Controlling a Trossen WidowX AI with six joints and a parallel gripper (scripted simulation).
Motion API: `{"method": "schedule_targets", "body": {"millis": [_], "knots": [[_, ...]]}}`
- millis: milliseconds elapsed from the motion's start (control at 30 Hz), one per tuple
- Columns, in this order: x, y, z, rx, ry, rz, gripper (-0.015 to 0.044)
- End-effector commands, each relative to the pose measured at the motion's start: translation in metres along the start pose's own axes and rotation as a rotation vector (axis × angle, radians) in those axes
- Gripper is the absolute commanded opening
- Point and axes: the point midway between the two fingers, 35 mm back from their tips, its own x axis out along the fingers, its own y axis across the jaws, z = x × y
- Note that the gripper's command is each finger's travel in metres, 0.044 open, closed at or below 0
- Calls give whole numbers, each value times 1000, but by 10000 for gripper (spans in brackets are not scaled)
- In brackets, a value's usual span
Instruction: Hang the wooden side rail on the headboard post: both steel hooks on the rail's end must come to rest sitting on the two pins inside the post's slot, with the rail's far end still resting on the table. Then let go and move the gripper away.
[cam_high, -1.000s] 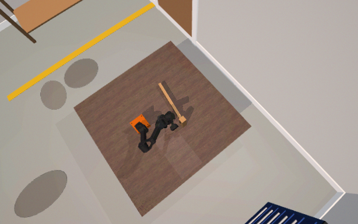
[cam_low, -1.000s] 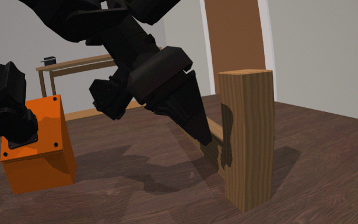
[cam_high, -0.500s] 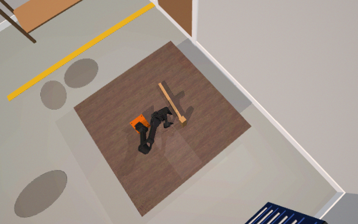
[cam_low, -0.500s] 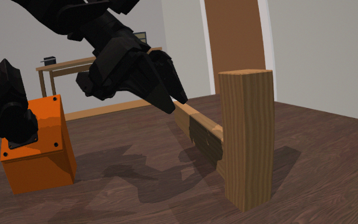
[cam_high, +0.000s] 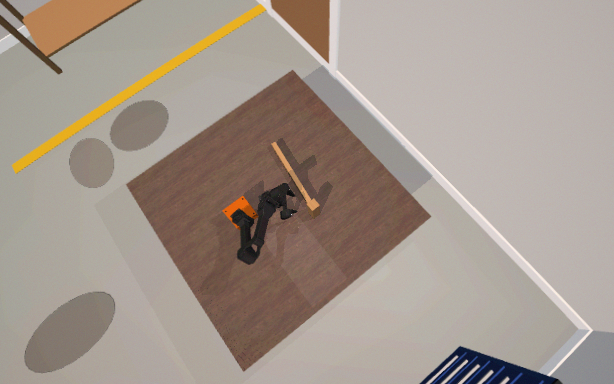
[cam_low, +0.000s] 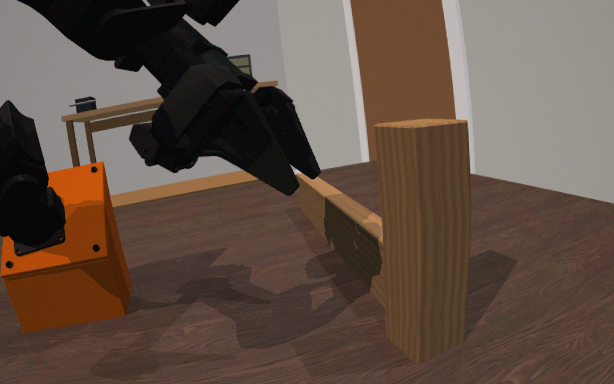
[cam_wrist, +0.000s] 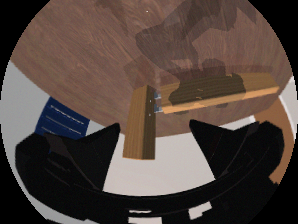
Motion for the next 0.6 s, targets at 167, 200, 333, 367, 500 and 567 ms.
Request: {"method": "schedule_targets", "body": {"millis": [167, 200, 333, 367, 500, 567], "knots": [[5, -11, -1, -366, 13, 6, 440], [6, -12, -2, -415, 18, 11, 440], [7, -17, -6, -626, 36, 34, 440], [8, -18, -6, -680, 39, 41, 440], [9, -22, -9, -895, 48, 71, 440], [9, -24, -11, -1003, 49, 87, 440]]}}
